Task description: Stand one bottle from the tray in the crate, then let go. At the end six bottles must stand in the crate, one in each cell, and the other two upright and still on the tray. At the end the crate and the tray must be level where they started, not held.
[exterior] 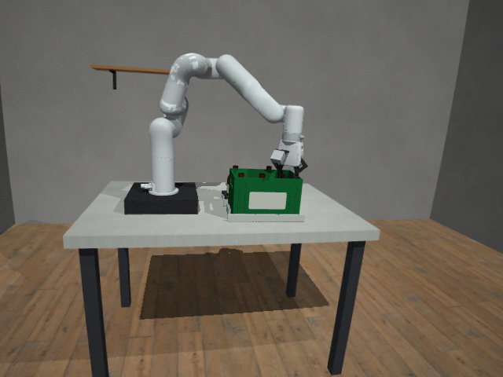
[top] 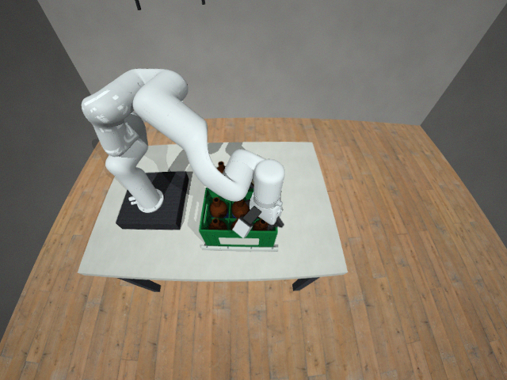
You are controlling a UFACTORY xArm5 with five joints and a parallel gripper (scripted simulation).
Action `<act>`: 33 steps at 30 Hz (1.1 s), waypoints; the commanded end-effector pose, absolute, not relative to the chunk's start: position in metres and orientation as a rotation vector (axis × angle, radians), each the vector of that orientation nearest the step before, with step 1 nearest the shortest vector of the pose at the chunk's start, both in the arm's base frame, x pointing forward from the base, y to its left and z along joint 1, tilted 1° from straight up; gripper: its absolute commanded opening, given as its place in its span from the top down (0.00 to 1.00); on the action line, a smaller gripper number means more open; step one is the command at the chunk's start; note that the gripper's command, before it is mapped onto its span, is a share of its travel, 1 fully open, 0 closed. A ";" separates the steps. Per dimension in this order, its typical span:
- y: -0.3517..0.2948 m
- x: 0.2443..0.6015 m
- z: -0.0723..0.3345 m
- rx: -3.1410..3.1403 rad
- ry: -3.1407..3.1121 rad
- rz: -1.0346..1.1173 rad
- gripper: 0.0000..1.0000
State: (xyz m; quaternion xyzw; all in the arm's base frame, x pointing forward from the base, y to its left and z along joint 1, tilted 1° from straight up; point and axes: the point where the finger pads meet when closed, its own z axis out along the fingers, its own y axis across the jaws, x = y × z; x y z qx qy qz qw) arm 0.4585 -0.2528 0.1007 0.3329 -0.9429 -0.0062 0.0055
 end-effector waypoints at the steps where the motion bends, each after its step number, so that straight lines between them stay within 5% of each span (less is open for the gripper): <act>1: -0.253 0.460 0.112 1.043 -2.955 -0.014 0.35; 33: -0.253 0.460 0.170 1.043 -2.955 -0.014 0.35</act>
